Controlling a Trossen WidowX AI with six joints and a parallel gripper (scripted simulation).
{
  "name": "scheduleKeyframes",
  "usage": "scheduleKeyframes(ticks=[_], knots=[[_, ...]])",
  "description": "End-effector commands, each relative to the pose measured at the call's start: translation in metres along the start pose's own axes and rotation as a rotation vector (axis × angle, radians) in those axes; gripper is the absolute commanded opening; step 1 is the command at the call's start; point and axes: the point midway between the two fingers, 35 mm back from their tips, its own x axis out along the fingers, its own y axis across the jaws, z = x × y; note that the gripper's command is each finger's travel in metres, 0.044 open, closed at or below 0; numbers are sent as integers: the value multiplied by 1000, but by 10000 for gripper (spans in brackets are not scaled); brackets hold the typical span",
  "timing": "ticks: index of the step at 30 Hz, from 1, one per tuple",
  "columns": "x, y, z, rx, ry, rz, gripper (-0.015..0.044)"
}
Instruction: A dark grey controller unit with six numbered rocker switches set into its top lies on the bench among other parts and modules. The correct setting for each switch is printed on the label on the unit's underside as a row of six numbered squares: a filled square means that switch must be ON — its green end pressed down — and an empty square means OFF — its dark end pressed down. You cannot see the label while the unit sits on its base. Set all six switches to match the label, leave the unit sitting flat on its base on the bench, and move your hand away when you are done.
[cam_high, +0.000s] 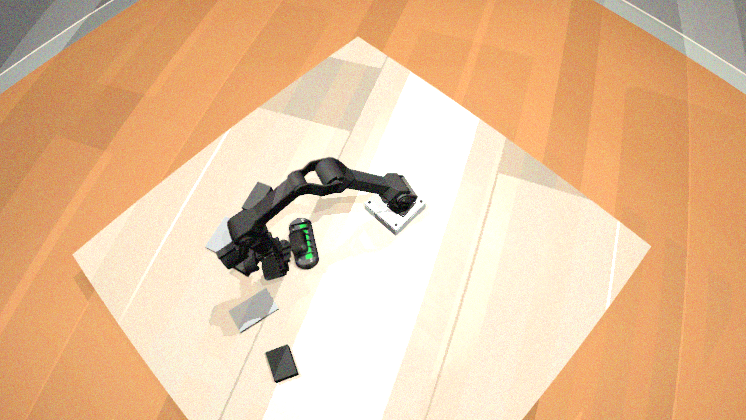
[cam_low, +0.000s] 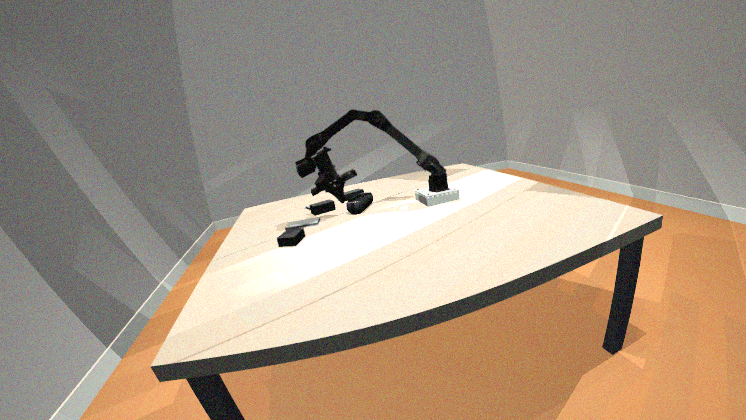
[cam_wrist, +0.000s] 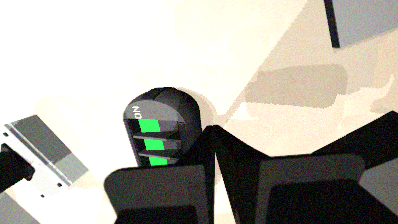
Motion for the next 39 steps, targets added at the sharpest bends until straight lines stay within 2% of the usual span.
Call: scheduleKeyframes(ticks=[1, 20, 39], knots=[[6, -2, 0, -5, -3, 1, 0], [35, -11, 1, -5, -2, 1, 0], [37, -6, 1, -5, -2, 1, 0]])
